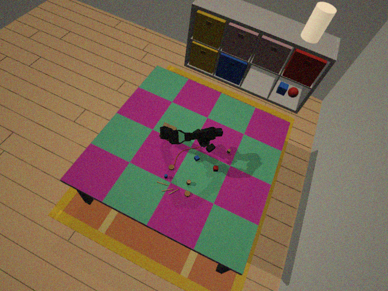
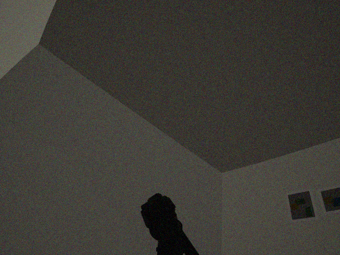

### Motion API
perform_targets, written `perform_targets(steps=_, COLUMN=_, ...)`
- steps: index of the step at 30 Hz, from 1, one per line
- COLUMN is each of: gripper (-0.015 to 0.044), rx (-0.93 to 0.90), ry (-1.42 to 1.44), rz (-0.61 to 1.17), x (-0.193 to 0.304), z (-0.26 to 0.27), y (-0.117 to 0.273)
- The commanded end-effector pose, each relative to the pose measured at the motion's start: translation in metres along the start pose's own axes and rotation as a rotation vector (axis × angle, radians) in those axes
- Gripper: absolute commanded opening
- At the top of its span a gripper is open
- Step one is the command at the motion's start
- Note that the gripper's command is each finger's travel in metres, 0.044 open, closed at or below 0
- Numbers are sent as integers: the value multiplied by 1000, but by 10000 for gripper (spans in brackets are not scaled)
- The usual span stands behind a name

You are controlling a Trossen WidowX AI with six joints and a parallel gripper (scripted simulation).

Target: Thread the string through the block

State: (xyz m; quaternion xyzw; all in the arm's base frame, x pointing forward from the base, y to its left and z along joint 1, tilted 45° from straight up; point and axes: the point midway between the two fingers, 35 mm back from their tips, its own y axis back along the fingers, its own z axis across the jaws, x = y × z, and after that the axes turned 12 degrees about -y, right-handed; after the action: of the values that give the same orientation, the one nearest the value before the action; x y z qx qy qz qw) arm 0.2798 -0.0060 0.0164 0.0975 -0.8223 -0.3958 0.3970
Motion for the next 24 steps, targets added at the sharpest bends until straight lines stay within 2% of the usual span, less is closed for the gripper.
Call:
perform_targets(steps=1, gripper=0, rx=-12, ry=46, rz=-2, x=4, z=-2, y=1)
perform_targets(steps=24, gripper=0, rx=-59, ry=315, rz=-5, x=31, z=-18, y=1)
